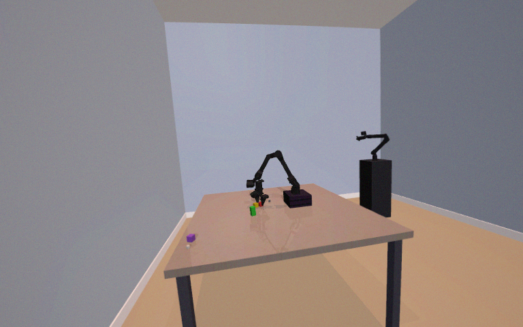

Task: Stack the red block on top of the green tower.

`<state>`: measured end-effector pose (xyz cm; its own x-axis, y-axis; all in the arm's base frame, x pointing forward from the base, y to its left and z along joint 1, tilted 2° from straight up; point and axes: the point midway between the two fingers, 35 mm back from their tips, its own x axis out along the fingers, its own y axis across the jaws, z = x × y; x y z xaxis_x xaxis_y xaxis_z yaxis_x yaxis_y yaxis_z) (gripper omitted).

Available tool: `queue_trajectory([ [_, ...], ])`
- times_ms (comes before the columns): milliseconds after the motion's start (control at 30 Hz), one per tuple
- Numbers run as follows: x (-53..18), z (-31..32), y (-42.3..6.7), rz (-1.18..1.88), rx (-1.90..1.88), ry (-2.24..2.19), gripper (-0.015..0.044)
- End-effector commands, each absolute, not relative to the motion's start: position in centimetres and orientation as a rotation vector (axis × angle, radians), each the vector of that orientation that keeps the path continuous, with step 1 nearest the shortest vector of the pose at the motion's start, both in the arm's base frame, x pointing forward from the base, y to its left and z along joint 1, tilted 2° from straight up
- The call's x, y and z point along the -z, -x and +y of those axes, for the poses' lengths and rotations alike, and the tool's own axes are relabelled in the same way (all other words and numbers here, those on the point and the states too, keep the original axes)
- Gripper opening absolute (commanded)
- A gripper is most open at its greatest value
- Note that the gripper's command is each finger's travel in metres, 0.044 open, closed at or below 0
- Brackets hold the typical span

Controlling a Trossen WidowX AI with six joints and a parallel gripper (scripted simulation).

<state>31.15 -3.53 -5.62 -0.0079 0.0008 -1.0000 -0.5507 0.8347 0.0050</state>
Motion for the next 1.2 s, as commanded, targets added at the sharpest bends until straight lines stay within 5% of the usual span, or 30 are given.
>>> queue_trajectory([
  [0, 5.6, -3.5, -31.2, 1.528, -0.457, 0.448, 0.0294],
  [967, 5.6, -3.5, -31.2, 1.528, -0.457, 0.448, 0.0101],
  [1100, 4.7, -3.5, -31.2, 1.528, -0.457, 0.448, 0.0],
  [1167, 3.8, -3.5, -31.2, 1.527, -0.457, 0.448, 0.0],
])
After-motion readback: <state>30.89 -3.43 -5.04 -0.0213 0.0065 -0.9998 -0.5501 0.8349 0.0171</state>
